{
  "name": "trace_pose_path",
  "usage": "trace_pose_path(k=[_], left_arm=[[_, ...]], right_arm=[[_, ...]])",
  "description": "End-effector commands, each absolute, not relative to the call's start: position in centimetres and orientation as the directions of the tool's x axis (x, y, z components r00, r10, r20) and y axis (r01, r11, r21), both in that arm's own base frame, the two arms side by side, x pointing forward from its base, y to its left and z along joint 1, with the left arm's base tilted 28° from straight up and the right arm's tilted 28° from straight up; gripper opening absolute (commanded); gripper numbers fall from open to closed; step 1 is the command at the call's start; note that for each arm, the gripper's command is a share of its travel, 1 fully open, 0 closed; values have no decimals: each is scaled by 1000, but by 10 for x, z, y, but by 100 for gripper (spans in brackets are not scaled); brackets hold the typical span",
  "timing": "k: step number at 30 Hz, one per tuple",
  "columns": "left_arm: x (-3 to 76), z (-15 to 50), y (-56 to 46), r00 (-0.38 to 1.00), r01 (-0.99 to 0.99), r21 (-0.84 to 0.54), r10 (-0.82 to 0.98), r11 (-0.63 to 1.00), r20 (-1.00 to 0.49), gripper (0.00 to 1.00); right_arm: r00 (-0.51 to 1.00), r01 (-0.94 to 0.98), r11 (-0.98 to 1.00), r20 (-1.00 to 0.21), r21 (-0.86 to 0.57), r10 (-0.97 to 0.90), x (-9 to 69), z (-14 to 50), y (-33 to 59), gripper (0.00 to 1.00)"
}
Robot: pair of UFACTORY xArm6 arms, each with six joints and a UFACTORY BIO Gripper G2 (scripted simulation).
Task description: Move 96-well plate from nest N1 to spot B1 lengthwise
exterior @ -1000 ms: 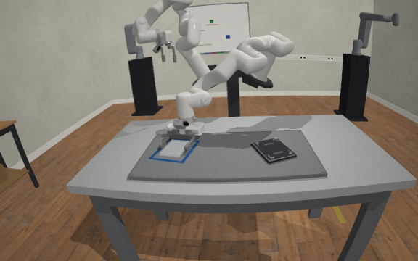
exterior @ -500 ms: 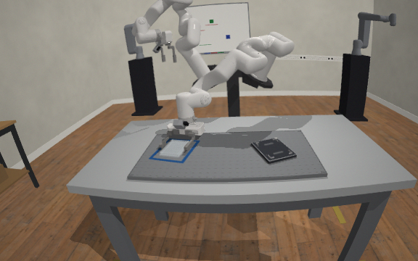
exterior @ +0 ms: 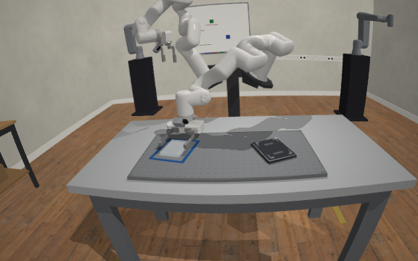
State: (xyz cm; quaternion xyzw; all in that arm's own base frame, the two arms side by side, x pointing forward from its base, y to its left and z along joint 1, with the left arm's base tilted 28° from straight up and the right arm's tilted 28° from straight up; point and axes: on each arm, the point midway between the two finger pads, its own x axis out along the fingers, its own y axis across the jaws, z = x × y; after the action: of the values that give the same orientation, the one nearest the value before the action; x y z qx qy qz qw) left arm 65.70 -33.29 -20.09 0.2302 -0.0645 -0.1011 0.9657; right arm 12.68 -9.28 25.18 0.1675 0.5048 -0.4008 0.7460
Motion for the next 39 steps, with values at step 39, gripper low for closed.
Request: trace_pose_path(k=[39], left_arm=[[645, -136, -364, 970, 167, 454, -228, 875, 82, 37]], right_arm=[[171, 767, 623, -887, -154, -430, 127, 253, -93, 100]])
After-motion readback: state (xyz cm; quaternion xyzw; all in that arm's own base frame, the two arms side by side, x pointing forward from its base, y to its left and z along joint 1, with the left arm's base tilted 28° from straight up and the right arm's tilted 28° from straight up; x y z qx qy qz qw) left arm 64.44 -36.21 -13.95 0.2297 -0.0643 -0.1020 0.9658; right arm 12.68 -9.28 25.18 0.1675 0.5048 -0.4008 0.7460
